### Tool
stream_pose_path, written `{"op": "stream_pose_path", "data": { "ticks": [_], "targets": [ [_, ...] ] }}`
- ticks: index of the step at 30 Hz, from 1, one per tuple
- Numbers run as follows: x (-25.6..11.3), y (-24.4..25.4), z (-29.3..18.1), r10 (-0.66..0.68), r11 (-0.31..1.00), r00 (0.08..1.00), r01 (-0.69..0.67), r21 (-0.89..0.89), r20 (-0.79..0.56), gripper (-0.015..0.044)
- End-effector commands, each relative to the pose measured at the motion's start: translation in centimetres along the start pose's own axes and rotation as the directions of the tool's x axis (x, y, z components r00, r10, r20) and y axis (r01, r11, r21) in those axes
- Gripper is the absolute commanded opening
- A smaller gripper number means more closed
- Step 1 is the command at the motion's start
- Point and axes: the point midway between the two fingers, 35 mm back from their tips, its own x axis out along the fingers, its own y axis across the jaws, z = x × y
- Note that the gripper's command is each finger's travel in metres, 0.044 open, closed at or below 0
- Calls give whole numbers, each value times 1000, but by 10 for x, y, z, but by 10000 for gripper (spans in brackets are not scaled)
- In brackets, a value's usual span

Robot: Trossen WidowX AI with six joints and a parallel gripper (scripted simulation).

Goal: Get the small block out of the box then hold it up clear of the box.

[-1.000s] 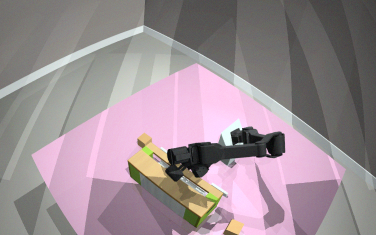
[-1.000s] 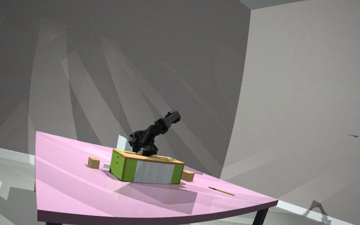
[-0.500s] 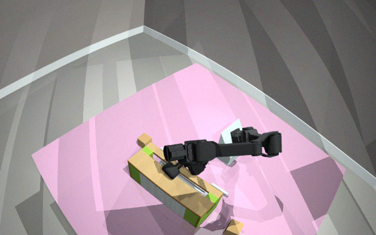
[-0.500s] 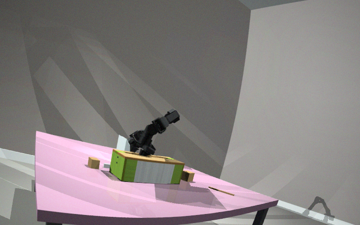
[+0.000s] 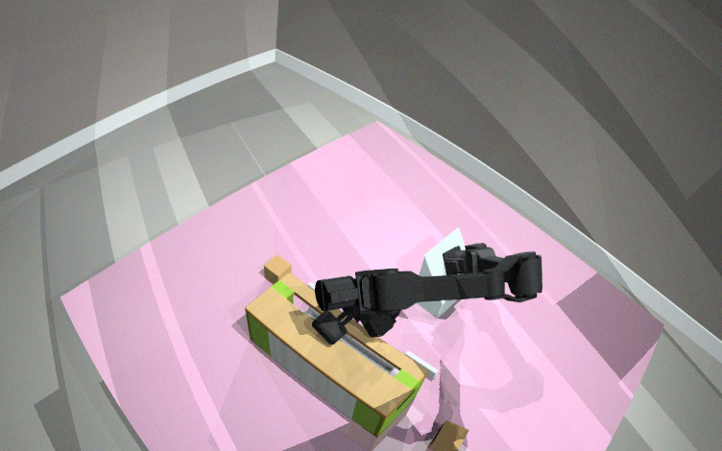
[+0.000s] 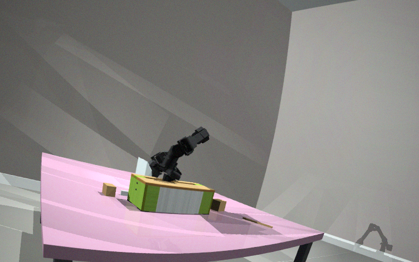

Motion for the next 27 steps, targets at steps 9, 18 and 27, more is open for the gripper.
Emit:
{"op": "stream_pose_path", "data": {
  "ticks": [9, 18, 27],
  "targets": [
    [5, 0, -14, -2, 1000, 1000, 2, -1, -2, 400],
    [8, 0, -23, -2, 1000, 1000, 2, -1, -2, 400],
    [11, 0, -31, -2, 1000, 1000, 2, -1, -3, 400]
  ]
}}
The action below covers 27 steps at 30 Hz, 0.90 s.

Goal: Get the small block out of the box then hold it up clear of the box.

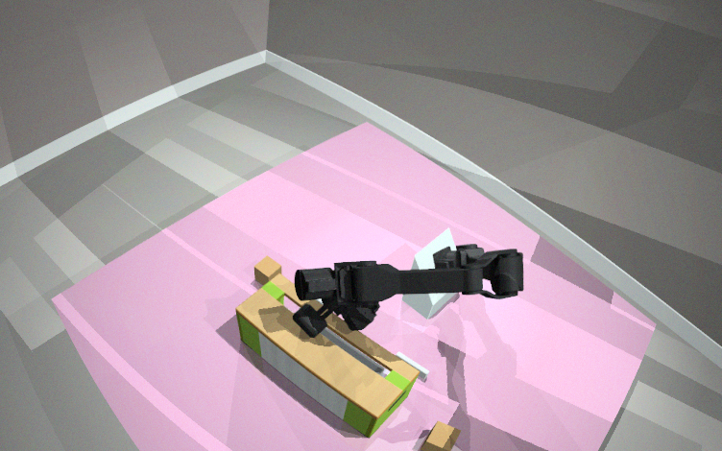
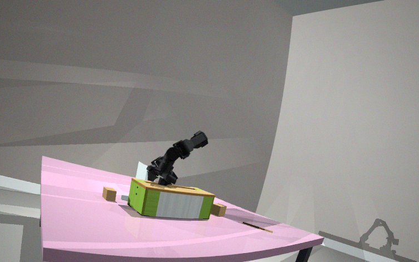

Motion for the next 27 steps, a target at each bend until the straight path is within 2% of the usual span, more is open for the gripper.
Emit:
{"op": "stream_pose_path", "data": {
  "ticks": [1, 27],
  "targets": [
    [3, 0, -7, 1, 1000, 1000, -1, 1, -4, 400],
    [11, 0, -32, 1, 1000, 1000, -1, 0, -5, 400]
  ]
}}
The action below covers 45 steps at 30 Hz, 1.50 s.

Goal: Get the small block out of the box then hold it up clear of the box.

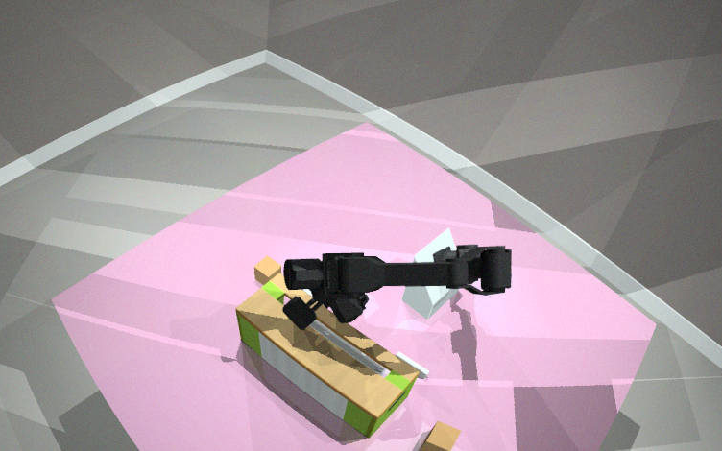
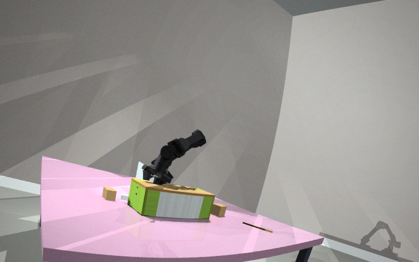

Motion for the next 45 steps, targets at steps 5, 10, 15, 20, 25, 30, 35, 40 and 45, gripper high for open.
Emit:
{"op": "stream_pose_path", "data": {
  "ticks": [5, 10, 15, 20, 25, 30, 35, 40, 45],
  "targets": [
    [4, 0, -11, 1, 1000, 1000, -1, -1, -4, 400],
    [6, 0, -15, 1, 1000, 1000, -1, -1, -4, 400],
    [7, 0, -20, 1, 1000, 1000, -1, -2, -4, 400],
    [9, 0, -25, 1, 1000, 1000, -1, -2, -4, 400],
    [10, 0, -28, 1, 1000, 1000, -1, -2, -5, 400],
    [3, 0, -31, 1, 1000, 1000, -1, 0, -5, 400],
    [-44, 3, -46, 4, 1000, 1000, -4, 11, -5, 400],
    [-49, 4, -47, 5, 1000, 1000, -4, 12, -4, 400],
    [-45, 3, -47, -3, 1000, 1000, 3, 19, -5, 400]
  ]
}}
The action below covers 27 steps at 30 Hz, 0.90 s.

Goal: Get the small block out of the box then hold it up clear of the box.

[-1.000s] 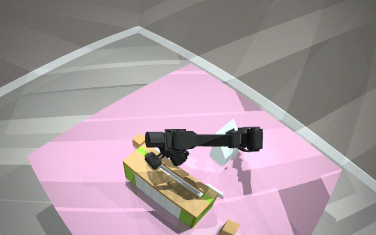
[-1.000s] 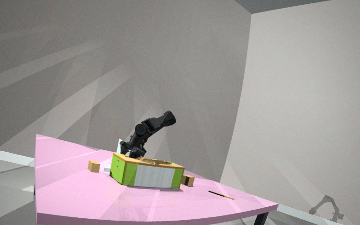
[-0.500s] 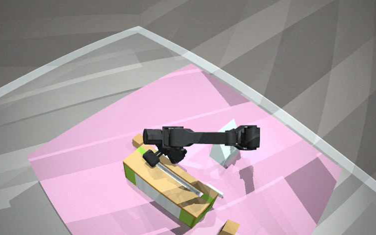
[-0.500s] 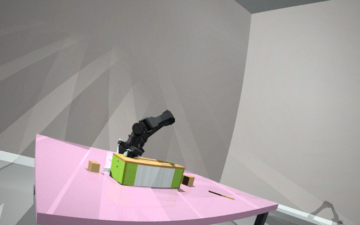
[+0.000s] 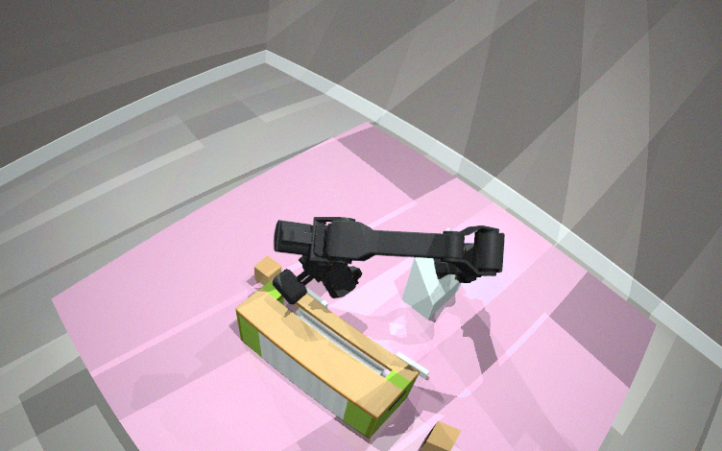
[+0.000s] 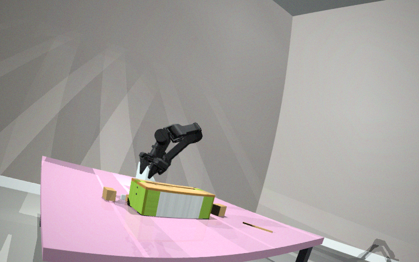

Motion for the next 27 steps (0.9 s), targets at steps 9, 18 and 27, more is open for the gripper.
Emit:
{"op": "stream_pose_path", "data": {
  "ticks": [9, 18, 27],
  "targets": [
    [-5, -3, -4, -56, 970, 998, 55, 235, -3, 295],
    [-2, 7, -14, -111, 348, 990, -40, 937, 84, 285],
    [-1, 14, -22, -166, -336, 975, -197, 921, 148, 285]
  ]
}}
